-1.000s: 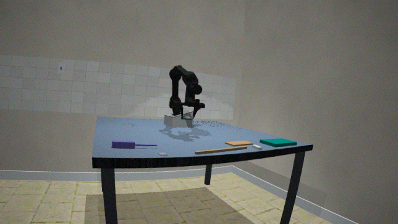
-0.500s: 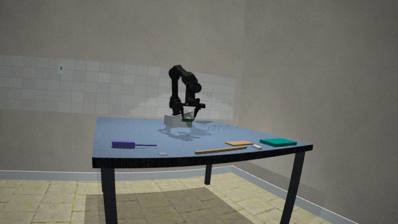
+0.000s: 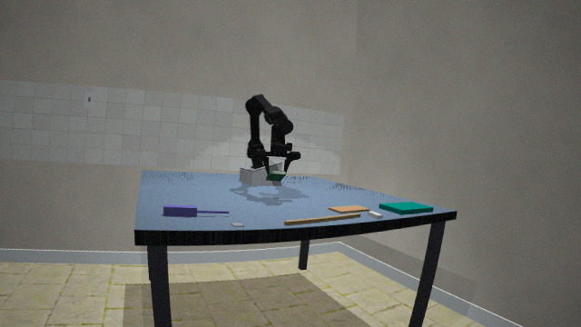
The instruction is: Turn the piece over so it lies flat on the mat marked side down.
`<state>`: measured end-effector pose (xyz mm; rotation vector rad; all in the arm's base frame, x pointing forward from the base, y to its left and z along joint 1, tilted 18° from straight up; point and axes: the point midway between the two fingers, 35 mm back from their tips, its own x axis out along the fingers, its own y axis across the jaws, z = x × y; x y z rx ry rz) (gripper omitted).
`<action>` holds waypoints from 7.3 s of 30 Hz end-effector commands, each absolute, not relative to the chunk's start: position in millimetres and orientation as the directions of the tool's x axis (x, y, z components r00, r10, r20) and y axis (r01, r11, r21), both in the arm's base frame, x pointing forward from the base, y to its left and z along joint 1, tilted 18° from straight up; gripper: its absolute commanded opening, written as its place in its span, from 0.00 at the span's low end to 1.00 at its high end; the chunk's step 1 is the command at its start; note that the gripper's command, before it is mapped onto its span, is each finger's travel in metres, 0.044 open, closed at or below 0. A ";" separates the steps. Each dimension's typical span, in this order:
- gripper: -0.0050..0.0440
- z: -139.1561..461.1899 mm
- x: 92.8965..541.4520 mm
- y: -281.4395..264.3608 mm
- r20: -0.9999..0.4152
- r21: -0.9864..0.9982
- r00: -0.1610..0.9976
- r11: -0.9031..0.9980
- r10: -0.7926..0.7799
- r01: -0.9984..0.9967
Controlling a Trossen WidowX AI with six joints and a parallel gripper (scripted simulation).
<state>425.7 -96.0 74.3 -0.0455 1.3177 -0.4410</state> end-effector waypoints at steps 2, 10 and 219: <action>0.10 79.6 430.2 -97.6 -0.902 -0.282 0.247 0.917 -0.354 0.282; 0.10 76.3 435.1 -98.5 -0.891 -0.279 0.281 0.917 -0.358 0.285; 0.10 26.2 532.3 -146.2 -0.152 -0.287 0.935 0.920 -0.320 0.268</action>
